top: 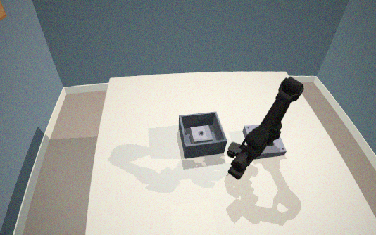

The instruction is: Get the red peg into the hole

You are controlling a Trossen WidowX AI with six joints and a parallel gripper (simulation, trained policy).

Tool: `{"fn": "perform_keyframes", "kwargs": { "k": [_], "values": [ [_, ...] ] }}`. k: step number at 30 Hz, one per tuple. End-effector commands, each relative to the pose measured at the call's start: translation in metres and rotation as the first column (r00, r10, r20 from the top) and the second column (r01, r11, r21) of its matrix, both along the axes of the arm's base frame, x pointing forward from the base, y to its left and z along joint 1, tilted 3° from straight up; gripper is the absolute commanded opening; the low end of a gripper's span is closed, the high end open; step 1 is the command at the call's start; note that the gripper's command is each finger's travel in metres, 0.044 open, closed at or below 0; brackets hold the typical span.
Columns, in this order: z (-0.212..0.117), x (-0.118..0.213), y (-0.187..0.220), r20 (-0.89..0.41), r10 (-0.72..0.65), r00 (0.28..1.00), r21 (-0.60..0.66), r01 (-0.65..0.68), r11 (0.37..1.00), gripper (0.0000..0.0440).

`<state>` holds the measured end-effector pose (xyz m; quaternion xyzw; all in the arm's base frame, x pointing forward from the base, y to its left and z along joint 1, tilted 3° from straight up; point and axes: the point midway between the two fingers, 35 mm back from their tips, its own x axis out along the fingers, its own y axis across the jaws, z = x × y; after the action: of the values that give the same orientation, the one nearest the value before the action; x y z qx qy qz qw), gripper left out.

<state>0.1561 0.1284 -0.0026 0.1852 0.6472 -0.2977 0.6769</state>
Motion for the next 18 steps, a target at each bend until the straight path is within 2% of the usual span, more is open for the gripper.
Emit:
{"fn": "perform_keyframes", "kwargs": {
  "k": [1, 4, 18],
  "values": [
    [-0.004, -0.001, -0.001, -0.023, -0.001, 1.0, -0.014, 0.001, 1.0, 0.0052],
    [-0.005, -0.002, -0.003, -0.038, -0.006, 0.999, -0.033, 0.005, 0.999, 0.0],
    [0.052, 0.03, -0.008, 0.075, 0.022, 0.997, -0.071, -0.017, 0.997, 0.0]
  ]
}}
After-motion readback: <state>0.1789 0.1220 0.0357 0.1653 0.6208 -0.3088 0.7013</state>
